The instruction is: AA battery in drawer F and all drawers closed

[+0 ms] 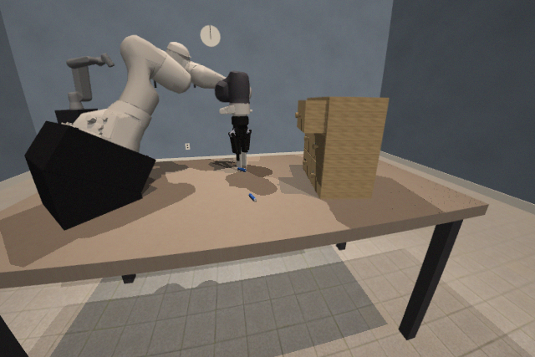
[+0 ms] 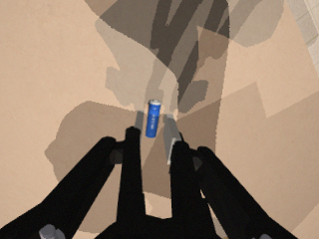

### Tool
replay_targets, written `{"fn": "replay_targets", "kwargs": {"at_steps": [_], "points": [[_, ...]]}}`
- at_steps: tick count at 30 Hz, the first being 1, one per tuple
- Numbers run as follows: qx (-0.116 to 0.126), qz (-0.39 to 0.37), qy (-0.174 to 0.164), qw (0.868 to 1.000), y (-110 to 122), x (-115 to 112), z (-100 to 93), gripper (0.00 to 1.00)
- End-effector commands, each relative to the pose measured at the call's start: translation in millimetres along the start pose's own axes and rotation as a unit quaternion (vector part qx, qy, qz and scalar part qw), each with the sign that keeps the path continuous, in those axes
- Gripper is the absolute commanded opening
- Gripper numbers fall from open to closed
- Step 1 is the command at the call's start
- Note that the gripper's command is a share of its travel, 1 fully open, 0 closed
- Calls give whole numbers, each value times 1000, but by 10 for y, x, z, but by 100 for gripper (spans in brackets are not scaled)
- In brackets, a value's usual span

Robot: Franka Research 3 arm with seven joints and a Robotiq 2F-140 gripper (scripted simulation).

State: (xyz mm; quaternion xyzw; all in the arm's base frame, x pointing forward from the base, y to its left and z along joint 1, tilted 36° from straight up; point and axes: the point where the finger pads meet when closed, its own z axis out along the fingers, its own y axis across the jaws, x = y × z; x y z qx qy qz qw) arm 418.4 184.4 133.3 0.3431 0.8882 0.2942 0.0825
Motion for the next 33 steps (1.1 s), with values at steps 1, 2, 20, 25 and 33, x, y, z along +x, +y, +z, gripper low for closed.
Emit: {"fn": "replay_targets", "kwargs": {"at_steps": [1, 2, 20, 25, 33], "points": [[-1, -1, -1, 1000, -4, -1, 2, 17], [-1, -1, -1, 1000, -4, -1, 2, 17], [-1, -1, -1, 1000, -3, -1, 18, 17], [-1, -1, -1, 1000, -3, -1, 107, 17], [-1, -1, -1, 1000, -3, -1, 213, 17]]}}
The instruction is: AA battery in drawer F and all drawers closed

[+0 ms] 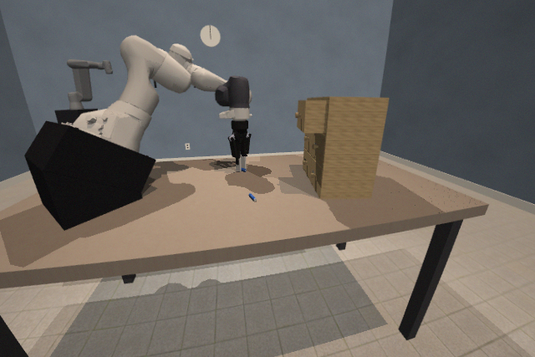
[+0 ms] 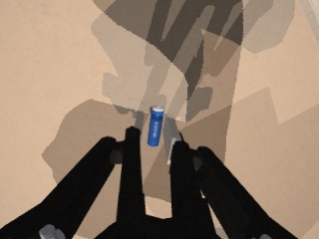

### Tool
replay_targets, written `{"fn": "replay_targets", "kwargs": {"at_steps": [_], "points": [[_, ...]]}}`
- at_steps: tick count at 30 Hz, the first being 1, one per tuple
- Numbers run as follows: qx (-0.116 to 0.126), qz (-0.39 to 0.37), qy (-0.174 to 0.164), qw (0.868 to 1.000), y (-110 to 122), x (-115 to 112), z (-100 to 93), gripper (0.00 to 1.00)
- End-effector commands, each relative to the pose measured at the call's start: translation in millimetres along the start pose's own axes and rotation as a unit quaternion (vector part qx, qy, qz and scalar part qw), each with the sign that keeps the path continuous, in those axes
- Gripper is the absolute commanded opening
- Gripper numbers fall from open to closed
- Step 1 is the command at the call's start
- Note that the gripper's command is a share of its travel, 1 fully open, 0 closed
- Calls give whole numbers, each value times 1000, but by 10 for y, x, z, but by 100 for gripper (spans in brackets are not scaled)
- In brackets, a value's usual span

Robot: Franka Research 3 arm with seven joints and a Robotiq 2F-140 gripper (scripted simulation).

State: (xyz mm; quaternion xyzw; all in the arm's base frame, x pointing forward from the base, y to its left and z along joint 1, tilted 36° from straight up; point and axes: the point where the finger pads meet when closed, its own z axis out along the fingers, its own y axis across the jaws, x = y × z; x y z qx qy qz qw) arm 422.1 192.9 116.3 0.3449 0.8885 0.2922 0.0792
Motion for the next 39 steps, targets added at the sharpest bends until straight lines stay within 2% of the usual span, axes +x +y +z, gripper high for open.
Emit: {"fn": "replay_targets", "kwargs": {"at_steps": [1, 23, 24, 39], "points": [[-4, -3, -3, 1000, 24, -20, 22, 17], [-4, -3, -3, 1000, 24, -20, 22, 17], [-4, -3, -3, 1000, 24, -20, 22, 6], [-4, -3, -3, 1000, 24, -20, 22, 6]]}}
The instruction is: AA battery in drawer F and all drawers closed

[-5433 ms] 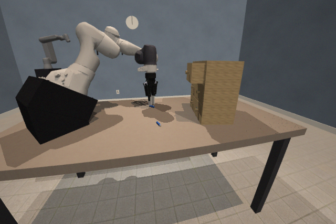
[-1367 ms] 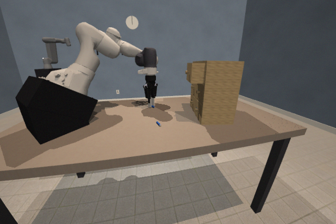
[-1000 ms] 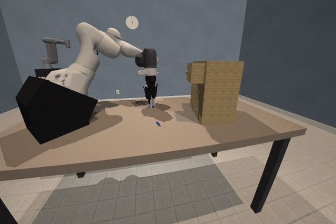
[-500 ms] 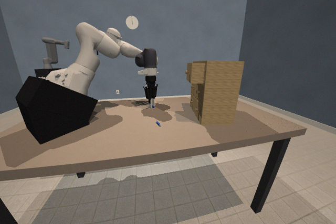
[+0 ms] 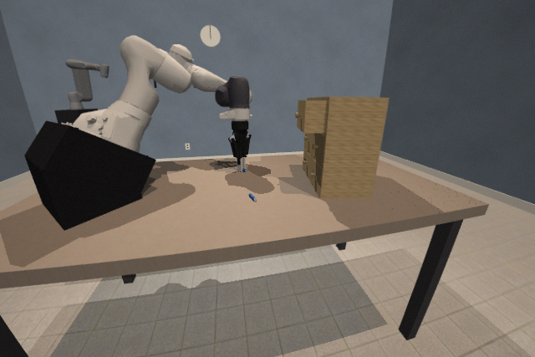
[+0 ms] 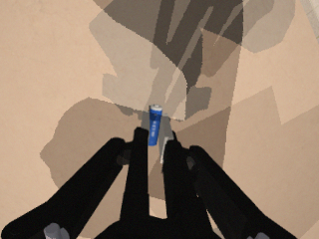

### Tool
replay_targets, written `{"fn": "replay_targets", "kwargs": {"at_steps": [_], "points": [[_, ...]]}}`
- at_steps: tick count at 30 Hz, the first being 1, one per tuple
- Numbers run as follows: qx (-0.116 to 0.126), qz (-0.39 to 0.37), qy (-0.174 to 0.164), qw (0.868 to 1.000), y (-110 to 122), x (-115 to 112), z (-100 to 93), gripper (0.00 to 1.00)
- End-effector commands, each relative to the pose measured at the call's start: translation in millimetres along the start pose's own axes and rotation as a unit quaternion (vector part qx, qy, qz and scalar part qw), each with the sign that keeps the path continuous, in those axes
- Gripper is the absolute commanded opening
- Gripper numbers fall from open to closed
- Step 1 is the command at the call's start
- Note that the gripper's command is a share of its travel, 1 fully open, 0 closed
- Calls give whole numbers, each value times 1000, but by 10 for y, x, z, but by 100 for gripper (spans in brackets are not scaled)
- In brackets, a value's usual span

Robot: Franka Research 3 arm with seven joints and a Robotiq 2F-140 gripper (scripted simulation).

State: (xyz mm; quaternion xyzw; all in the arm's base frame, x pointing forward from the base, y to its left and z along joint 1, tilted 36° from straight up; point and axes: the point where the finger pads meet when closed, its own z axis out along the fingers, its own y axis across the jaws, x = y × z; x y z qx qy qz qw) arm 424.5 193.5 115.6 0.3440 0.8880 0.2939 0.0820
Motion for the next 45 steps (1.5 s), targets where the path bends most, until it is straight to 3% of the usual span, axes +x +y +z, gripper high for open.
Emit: {"fn": "replay_targets", "kwargs": {"at_steps": [1, 9, 13, 15, 20, 24, 39, 45], "points": [[-1, -2, -1, 1000, 11, -6, 5, 6], [-1, -2, -1, 1000, 11, -5, -89, 6], [-1, -2, -1, 1000, 10, -5, -367, 6], [-1, -2, -1, 1000, 10, -5, -367, 6], [-1, -2, -1, 1000, 9, -4, -786, 6], [-1, -2, -1, 1000, 9, -4, -972, 6], [-2, -10, -1, 1000, 22, 0, -1002, 6], [-18, -101, 3, 995, 169, 35, -1081, 6]]}}
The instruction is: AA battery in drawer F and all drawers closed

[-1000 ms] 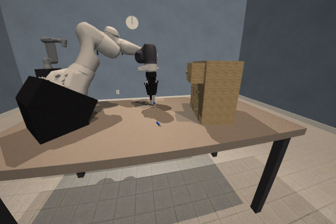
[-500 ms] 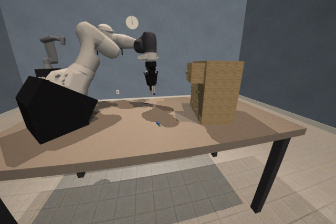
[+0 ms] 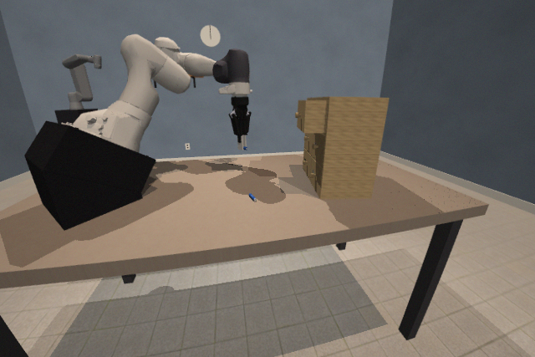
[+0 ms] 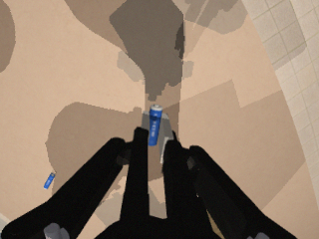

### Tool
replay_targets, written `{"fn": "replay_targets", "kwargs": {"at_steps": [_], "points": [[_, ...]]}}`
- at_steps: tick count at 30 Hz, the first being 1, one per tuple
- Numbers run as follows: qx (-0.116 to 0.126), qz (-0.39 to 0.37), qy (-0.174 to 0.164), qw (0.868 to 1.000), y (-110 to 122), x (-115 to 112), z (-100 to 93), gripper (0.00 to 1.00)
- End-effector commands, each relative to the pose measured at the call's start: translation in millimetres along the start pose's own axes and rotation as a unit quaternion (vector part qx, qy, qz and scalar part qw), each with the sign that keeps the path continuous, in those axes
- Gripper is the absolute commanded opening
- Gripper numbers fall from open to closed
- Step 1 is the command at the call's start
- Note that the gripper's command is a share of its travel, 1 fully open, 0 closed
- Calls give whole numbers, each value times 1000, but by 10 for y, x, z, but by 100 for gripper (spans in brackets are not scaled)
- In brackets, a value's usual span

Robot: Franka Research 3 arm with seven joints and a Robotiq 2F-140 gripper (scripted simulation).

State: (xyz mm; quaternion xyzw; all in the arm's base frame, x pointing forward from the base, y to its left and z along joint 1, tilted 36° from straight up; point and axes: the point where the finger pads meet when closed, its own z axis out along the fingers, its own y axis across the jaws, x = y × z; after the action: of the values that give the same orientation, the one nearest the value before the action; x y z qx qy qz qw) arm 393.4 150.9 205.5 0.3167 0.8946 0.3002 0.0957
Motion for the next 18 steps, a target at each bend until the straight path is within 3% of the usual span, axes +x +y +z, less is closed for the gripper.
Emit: {"fn": "replay_targets", "kwargs": {"at_steps": [1, 12, 13, 17, 18], "points": [[-12, -99, 5, 995, 122, 33, -66, 6], [-24, -166, 5, 986, 221, 44, -127, 6], [-31, -205, 5, 978, 275, 46, -162, 6], [-31, -205, 5, 978, 275, 46, -162, 6], [-38, -246, 4, 968, 330, 47, -201, 6]]}}
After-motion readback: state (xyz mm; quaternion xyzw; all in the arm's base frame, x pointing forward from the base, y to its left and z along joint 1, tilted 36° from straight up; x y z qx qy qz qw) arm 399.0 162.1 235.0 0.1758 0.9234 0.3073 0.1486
